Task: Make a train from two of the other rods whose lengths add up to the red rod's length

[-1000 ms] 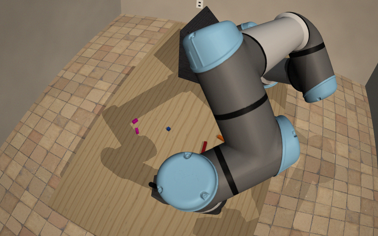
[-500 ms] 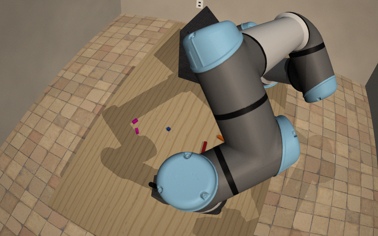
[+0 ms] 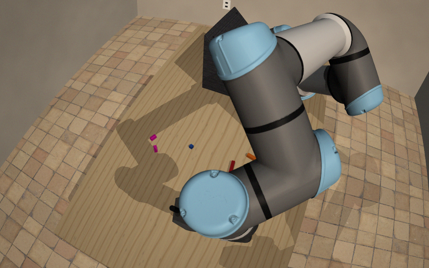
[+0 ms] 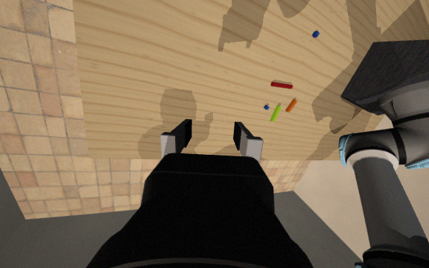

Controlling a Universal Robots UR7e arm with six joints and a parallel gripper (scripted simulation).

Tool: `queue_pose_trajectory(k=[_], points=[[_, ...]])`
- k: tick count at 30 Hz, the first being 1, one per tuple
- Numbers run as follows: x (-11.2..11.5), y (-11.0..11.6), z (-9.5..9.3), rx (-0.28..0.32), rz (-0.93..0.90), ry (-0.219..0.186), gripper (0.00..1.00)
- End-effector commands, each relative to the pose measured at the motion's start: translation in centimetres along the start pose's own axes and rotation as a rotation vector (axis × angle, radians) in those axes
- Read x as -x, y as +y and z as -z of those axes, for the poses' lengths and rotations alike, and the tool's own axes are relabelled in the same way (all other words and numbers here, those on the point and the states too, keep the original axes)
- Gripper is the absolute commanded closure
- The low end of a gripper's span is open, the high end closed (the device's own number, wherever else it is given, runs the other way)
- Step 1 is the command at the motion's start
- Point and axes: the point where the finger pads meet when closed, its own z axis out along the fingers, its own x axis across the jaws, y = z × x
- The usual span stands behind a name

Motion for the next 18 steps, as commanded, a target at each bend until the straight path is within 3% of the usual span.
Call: queue_pose_trajectory(k=[1, 18], points=[[-0.3, 0.1, 0.1, -0.003, 0.008, -0.006, 0.00], [-3.2, 1.0, -0.5, -0.030, 0.089, -0.052, 0.00]])
